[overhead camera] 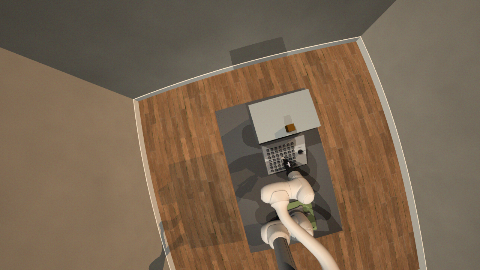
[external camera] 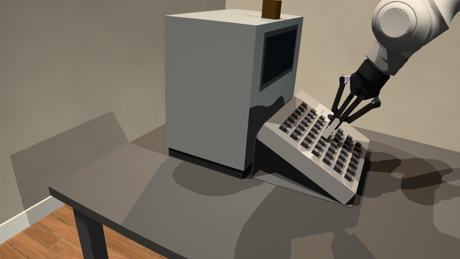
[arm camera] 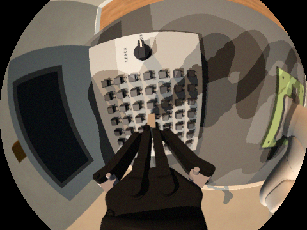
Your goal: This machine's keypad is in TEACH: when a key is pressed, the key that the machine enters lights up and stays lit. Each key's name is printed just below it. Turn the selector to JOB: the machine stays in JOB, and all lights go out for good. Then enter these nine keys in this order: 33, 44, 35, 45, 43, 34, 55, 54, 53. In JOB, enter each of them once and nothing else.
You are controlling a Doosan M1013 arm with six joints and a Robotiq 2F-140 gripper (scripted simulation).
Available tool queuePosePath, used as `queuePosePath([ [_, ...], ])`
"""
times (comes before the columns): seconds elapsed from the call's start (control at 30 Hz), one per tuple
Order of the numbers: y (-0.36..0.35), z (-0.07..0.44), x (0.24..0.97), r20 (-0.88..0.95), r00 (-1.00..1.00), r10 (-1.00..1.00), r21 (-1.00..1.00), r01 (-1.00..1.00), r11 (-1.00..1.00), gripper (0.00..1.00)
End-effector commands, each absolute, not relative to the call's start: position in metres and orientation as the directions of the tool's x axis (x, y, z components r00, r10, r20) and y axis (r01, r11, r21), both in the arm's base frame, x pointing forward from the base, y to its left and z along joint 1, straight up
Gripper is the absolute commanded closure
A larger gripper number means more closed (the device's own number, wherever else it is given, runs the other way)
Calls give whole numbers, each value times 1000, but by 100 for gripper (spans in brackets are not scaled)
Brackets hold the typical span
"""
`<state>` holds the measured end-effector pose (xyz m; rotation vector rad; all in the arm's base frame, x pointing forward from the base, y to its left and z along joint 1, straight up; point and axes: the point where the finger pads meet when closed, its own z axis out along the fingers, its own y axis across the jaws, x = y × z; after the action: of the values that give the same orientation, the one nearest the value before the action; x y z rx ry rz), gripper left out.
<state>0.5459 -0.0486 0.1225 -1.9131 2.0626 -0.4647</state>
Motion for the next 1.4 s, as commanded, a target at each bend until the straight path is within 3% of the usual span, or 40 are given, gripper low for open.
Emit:
queuePosePath([
  [0.0,-48,129,543,5,-77,-997,-424,-903,67,100],
  [0.63,-47,149,533,5,-77,-997,-424,-903,67,100],
  [1.37,-45,135,503,5,-77,-997,-424,-903,67,100],
])
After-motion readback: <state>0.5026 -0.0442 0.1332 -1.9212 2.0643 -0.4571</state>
